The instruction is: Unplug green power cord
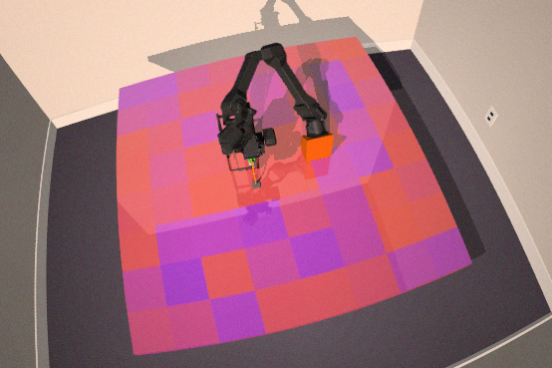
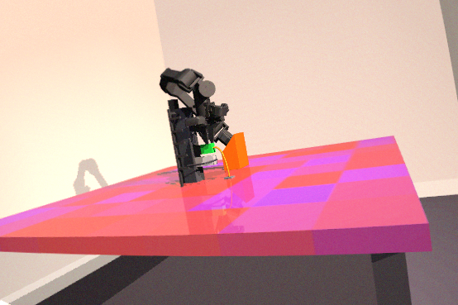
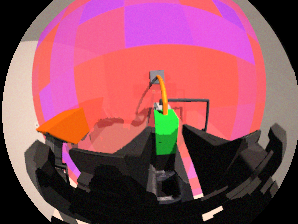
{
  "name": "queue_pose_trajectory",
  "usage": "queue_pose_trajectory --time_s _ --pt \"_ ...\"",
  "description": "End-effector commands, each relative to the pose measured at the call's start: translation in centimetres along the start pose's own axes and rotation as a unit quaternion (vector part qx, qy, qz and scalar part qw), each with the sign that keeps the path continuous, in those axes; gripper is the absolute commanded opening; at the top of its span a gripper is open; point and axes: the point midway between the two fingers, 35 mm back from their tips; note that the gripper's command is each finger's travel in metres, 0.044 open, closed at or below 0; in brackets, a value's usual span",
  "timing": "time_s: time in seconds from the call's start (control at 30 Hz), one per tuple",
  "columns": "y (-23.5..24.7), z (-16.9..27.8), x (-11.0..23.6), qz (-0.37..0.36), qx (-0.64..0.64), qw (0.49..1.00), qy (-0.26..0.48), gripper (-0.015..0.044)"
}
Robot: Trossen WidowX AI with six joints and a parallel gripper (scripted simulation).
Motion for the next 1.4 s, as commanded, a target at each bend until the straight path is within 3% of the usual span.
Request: queue_pose_trajectory --time_s 0.0,0.27,0.4,0.67,1.37 --pt "0.0 0.2 -0.2 0.001 0.002 1.000 0.001 0.0160" --pt "0.0 0.2 -1.1 0.001 0.002 1.000 0.001 0.0160" --pt "0.0 0.1 -0.9 0.000 0.000 1.000 0.000 0.0055" --pt "0.0 0.1 -0.9 0.000 0.000 1.000 0.000 0.0002" --pt "-0.7 -2.7 -0.7 0.001 0.001 1.000 -0.001 0.0000"
Point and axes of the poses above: the point midway between the two fingers, 35 mm back from their tips, its own x axis back along the fingers, its own y axis across the jaws, z = x × y, and after that the axes turned 11 degrees about x, right-handed
